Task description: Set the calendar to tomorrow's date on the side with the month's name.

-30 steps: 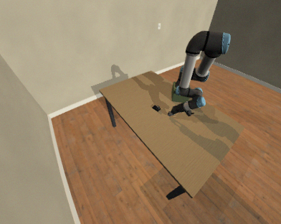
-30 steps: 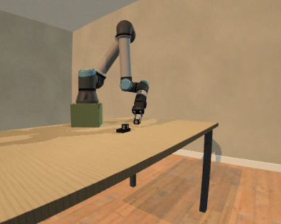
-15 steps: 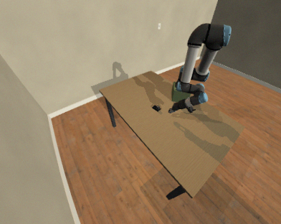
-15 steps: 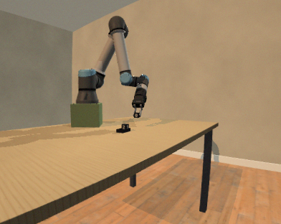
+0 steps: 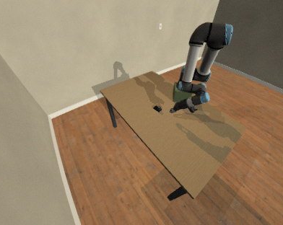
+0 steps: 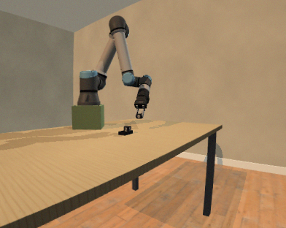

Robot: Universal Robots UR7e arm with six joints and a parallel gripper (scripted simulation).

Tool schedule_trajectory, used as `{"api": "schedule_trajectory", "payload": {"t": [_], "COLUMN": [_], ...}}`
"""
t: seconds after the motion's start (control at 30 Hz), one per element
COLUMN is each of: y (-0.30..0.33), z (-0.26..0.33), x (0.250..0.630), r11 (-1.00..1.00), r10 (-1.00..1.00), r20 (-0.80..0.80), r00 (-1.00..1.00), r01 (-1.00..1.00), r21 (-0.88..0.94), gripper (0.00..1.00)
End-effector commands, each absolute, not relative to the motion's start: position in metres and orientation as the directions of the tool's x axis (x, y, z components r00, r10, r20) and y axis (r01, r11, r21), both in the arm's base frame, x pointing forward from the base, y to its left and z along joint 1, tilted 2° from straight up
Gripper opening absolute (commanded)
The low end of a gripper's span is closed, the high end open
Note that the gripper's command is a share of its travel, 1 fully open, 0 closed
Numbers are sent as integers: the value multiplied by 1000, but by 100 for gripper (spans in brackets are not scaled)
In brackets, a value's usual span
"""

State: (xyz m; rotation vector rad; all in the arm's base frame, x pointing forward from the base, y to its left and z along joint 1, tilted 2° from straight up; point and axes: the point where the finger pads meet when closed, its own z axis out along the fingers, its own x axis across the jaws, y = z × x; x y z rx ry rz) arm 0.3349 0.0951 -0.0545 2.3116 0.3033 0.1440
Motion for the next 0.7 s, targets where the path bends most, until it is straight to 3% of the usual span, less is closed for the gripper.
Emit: {"api": "schedule_trajectory", "payload": {"t": [0.0,0.67], "y": [94,93], "z": [-55,-52], "x": [335,336], "r11": [-687,-822], "r10": [257,262], "r20": [6,11], "r00": [966,965], "r01": [179,217], "r21": [705,527], "gripper": [57,57]}}
